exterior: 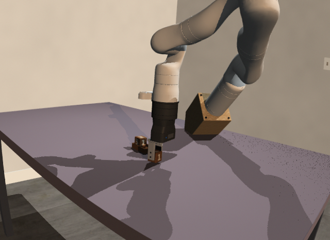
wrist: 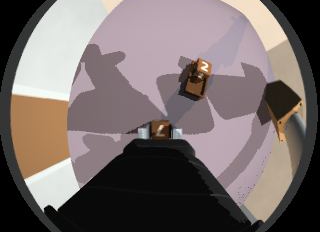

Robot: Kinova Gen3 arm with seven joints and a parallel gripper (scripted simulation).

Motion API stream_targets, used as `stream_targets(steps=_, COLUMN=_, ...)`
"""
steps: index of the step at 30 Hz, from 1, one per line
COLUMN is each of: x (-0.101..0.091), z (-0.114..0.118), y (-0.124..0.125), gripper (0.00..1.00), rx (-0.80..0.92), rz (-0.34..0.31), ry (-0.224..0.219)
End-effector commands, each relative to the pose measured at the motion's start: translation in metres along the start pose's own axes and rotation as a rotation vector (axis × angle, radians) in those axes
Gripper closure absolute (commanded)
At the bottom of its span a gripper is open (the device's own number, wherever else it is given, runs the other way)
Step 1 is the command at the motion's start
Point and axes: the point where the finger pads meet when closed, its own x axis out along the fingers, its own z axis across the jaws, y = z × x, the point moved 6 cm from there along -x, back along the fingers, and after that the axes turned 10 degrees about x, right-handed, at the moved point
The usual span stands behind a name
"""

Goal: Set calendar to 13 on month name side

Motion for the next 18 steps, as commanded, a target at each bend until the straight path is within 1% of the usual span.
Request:
stream_targets(steps=1, x=-0.011, z=-0.003, y=0.001, gripper=0.40, rx=-0.002, rz=0.004, ry=0.012)
stream_targets(steps=2, x=-0.016, z=-0.003, y=0.001, gripper=0.40, rx=-0.002, rz=0.004, ry=0.012)
stream_targets(steps=4, x=-0.016, z=-0.003, y=0.001, gripper=0.40, rx=-0.002, rz=0.004, ry=0.012)
stream_targets(steps=14, x=-0.072, z=-0.002, y=0.000, gripper=0.40, rx=-0.002, rz=0.004, ry=0.012)
stream_targets(steps=18, x=-0.087, z=-0.002, y=0.000, gripper=0.40, rx=-0.002, rz=0.004, ry=0.012)
